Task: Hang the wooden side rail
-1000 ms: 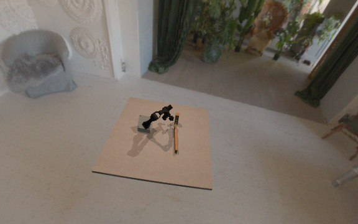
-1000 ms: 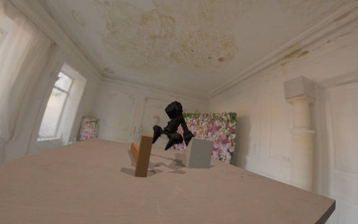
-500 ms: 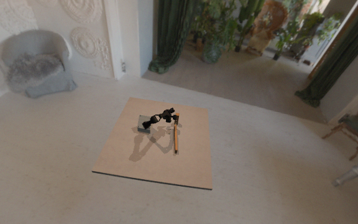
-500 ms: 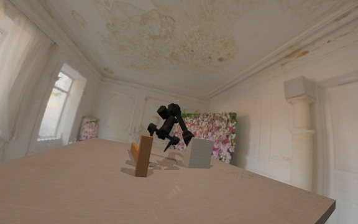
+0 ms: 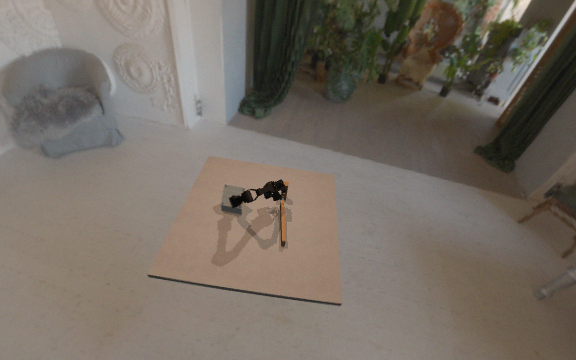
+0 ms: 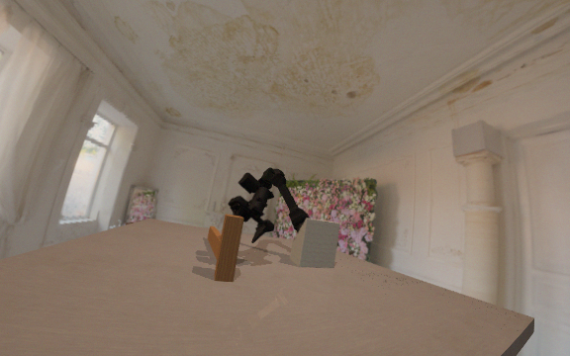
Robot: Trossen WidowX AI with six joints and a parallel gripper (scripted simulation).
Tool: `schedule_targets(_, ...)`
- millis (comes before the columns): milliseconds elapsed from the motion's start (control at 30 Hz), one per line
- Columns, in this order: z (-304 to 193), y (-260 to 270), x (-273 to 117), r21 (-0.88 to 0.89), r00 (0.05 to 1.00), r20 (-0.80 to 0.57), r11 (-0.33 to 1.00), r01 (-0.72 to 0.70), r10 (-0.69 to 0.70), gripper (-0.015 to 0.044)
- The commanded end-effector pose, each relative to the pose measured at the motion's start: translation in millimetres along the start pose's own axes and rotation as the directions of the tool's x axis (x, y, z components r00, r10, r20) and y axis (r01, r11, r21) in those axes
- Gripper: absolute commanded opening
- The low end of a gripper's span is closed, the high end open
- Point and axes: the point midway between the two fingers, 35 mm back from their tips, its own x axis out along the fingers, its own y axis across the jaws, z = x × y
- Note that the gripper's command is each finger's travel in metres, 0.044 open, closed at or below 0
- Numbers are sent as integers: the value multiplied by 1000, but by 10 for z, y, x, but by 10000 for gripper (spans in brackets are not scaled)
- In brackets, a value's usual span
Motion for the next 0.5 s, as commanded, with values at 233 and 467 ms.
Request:
schedule_targets(233, 83, 40, -31, -517, 992, -124, 851, -92, 32, 440)
schedule_targets(467, 101, 66, -41, -789, 980, -189, 583, -194, 70, 440)
